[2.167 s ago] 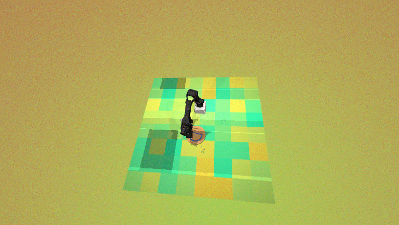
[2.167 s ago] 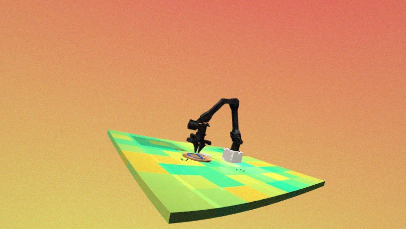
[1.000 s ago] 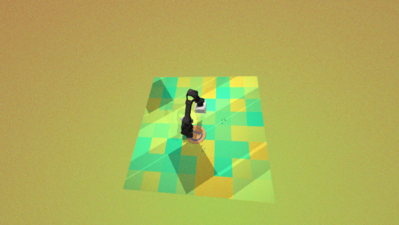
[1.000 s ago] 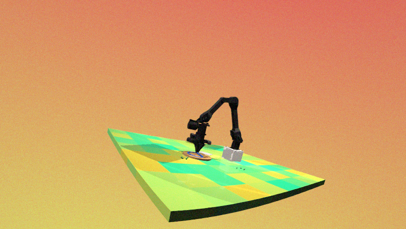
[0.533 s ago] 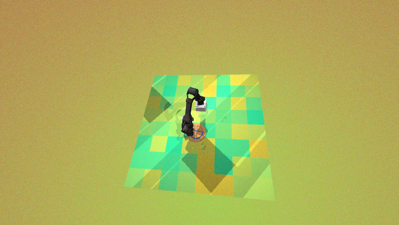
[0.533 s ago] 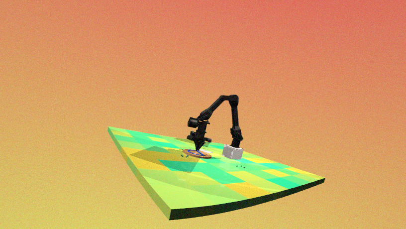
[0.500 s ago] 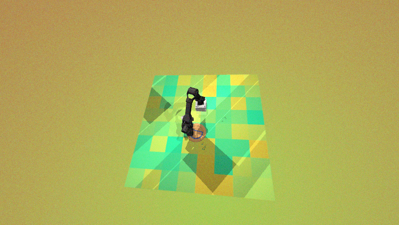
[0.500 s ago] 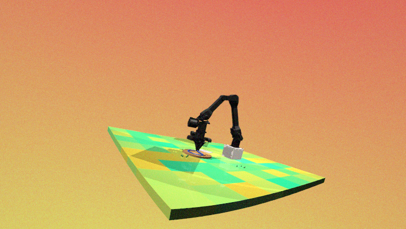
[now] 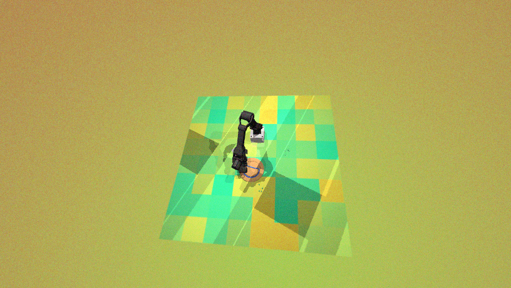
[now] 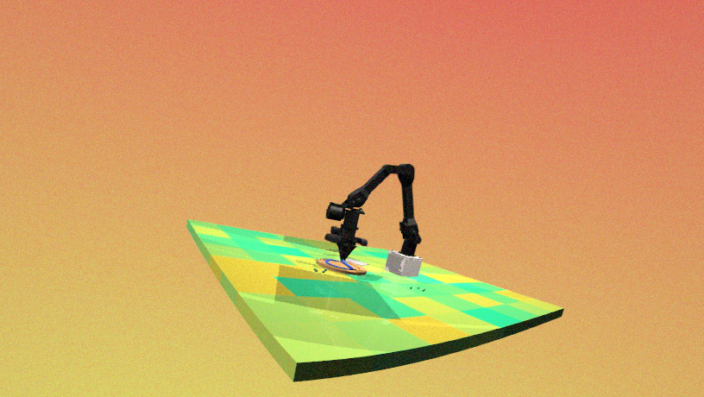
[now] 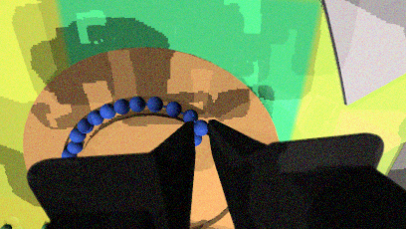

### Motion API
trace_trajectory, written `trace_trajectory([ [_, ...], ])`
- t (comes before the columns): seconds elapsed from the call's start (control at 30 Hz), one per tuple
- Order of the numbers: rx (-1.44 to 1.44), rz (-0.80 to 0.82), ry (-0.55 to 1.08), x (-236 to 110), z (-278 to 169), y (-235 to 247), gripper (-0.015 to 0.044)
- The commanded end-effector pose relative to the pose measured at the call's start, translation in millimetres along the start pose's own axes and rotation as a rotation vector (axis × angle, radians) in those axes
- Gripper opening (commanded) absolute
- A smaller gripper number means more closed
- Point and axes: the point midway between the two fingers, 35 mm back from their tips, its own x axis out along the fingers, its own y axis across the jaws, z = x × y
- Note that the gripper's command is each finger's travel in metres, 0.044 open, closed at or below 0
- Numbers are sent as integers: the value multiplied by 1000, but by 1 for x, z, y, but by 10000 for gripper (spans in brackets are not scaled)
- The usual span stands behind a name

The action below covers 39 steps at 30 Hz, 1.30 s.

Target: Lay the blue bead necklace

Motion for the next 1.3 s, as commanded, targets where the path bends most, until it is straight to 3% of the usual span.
trace_trajectory([
  [0.0,-3,3,-4,3,1,-1,0],
  [0.17,-3,3,-4,7,1,-1,0],
  [0.73,0,3,-2,2,1,0,440],
  [1.27,-3,3,-4,-1,1,0,440],
])
